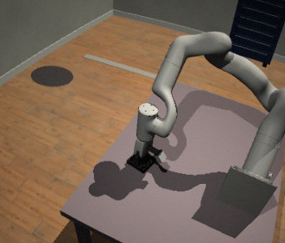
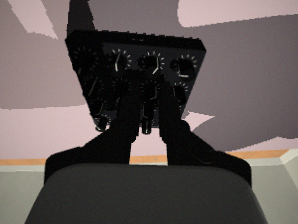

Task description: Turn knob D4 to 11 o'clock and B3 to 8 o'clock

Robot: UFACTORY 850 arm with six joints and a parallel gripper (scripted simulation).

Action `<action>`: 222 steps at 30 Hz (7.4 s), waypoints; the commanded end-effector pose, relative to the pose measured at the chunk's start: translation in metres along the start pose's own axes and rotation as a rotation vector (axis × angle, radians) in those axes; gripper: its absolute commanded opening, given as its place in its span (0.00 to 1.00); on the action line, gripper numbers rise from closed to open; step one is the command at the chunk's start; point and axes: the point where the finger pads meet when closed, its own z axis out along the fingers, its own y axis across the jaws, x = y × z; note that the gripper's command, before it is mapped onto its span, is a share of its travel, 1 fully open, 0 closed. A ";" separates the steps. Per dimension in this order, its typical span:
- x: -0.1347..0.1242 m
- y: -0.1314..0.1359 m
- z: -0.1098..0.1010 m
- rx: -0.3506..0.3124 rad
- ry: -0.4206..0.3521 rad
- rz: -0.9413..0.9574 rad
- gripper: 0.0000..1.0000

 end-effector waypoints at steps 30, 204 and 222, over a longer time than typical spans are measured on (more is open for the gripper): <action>-0.001 0.000 -0.037 -0.001 -0.001 0.000 0.19; -0.001 0.000 -0.014 -0.002 0.000 1.658 0.19; -0.001 0.000 -0.013 -0.002 0.000 1.658 0.19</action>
